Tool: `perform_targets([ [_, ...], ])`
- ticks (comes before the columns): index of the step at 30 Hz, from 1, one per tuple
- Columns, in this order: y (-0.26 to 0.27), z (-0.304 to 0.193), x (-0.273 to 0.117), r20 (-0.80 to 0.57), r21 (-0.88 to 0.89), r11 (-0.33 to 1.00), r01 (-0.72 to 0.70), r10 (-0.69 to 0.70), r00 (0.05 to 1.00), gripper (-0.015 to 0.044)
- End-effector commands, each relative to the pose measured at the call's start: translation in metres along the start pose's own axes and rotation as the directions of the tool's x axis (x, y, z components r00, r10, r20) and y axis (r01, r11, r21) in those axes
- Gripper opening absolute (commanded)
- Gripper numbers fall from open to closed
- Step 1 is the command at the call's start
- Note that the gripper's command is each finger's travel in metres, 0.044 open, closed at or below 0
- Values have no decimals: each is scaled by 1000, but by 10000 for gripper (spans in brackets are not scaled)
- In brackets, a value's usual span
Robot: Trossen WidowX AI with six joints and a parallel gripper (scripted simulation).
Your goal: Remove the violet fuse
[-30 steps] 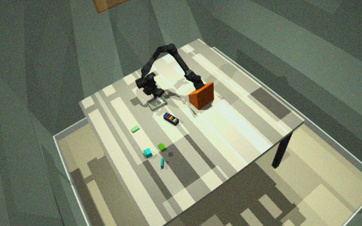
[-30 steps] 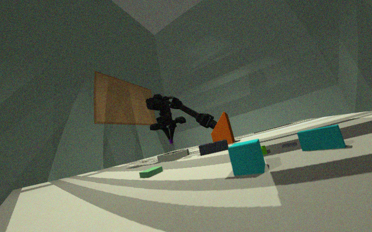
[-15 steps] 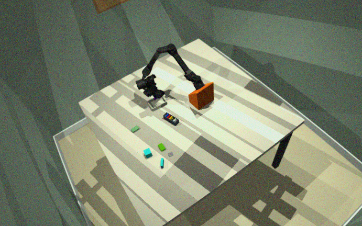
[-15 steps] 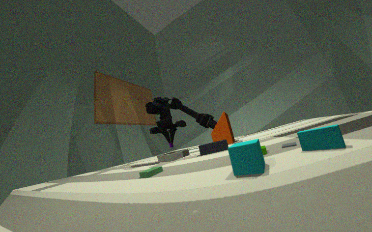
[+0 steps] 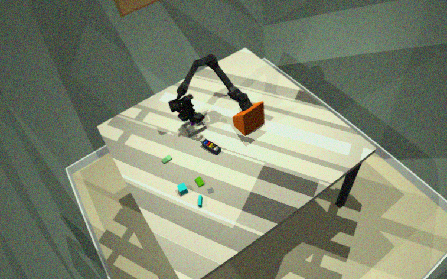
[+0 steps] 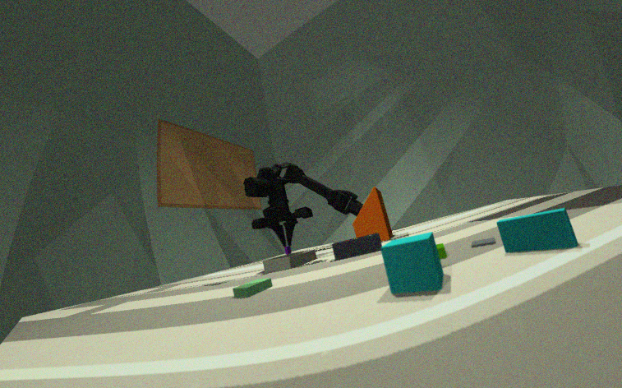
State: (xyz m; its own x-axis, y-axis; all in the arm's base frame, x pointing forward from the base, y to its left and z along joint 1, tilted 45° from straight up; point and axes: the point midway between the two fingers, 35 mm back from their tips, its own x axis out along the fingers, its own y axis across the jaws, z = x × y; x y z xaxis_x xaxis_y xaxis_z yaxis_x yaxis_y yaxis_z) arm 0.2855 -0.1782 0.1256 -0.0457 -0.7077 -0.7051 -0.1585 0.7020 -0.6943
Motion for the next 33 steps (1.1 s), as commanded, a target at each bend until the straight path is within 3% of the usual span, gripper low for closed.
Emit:
perform_targets([
  [1,0,0,-1,1,1,1000,0,0,1000,131],
  [9,0,0,-3,1,0,1000,0,0,1000,330],
  [13,2,0,-37,2,-7,1000,-5,5,1000,330],
  [33,3,0,-35,-1,-13,1000,-9,9,1000,330],
])
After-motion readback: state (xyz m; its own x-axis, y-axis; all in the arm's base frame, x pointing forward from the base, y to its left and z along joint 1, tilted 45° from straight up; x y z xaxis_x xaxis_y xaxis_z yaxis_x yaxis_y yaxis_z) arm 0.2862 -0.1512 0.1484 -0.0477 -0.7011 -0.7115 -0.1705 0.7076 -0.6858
